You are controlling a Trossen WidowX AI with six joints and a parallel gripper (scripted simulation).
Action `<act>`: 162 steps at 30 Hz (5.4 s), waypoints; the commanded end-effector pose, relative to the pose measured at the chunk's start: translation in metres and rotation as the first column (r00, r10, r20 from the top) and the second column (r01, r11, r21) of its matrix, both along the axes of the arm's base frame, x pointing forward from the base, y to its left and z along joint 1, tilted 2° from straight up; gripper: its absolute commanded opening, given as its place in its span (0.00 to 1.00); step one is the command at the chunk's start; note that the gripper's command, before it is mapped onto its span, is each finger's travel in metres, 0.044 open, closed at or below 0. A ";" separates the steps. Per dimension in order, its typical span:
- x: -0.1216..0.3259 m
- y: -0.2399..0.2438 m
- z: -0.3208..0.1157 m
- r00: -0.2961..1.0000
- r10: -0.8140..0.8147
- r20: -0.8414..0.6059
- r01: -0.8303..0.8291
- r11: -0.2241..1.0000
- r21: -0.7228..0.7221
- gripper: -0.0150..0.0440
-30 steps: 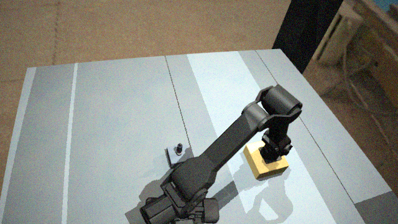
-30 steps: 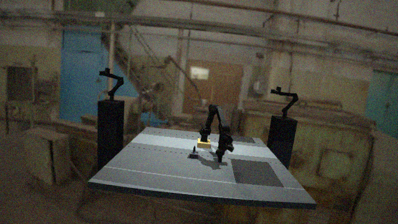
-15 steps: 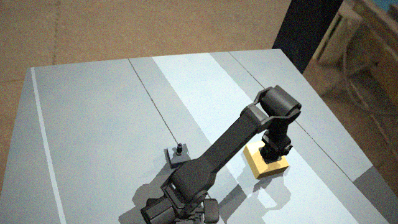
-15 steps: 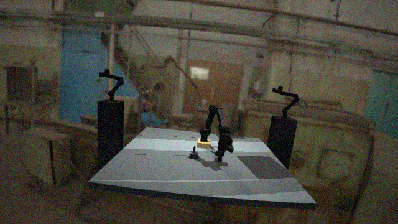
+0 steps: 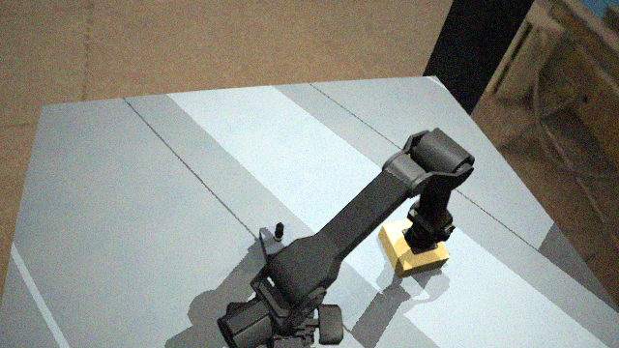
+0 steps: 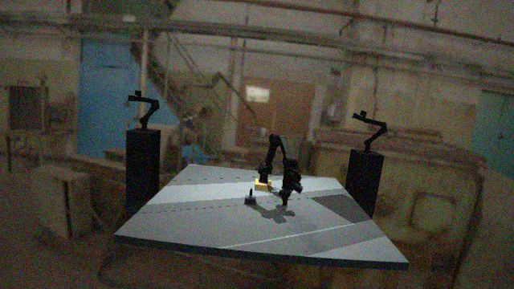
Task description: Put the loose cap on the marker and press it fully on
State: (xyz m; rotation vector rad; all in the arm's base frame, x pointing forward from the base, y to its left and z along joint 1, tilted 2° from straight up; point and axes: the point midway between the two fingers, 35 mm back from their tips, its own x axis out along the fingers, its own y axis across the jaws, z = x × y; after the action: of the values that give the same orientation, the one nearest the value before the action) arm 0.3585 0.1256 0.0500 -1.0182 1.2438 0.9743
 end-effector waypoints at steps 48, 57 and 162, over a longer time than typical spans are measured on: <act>-0.024 -0.144 0.066 1.000 0.008 -0.013 -0.008 1.000 -0.017 0.25; -0.038 -0.175 0.073 1.000 0.008 -0.014 -0.008 1.000 -0.019 0.25; -0.060 -0.210 0.092 0.701 -0.713 -0.037 0.713 0.700 0.022 0.56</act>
State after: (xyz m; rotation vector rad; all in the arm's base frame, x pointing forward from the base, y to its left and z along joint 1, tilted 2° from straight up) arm 0.3001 -0.0841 0.1459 -0.6721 1.4063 0.6295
